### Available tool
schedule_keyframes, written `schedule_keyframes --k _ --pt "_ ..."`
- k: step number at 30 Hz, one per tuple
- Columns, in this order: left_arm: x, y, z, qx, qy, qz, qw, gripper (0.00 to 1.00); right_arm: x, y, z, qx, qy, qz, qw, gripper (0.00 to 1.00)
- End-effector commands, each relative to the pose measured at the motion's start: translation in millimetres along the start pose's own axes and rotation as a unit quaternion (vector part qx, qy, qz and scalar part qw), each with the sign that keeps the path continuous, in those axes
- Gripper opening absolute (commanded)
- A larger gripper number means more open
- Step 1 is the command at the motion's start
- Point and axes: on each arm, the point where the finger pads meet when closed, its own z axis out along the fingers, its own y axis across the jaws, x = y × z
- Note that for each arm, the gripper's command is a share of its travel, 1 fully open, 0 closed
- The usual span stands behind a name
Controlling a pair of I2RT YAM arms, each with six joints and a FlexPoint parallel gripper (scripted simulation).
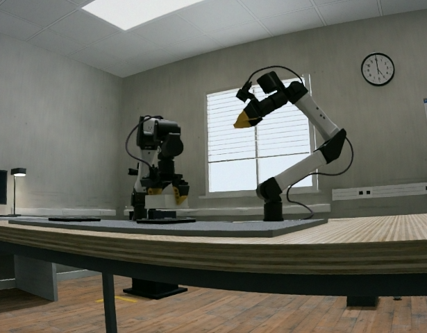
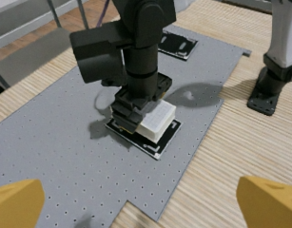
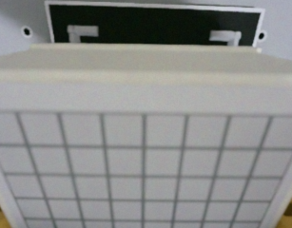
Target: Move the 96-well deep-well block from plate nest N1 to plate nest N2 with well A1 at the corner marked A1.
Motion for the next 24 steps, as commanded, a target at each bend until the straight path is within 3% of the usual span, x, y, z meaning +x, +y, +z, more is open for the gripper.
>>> schedule_keyframes --k 1,7,24 --pt "7 0 1 0.0 0.013 -0.004 1.0 1.0 -6 3 7 -0.005 -0.007 0.007 1.0 0.75" --pt "7 0 1 0.0 0.013 -0.004 1.0 1.0 -2 -3 22 0.009 0.003 0.009 1.0 0.75" --pt "6 0 5 0.001 -0.001 -0.004 1.0 1.0 -7 0 9 -0.018 -0.016 0.015 1.0 0.75"
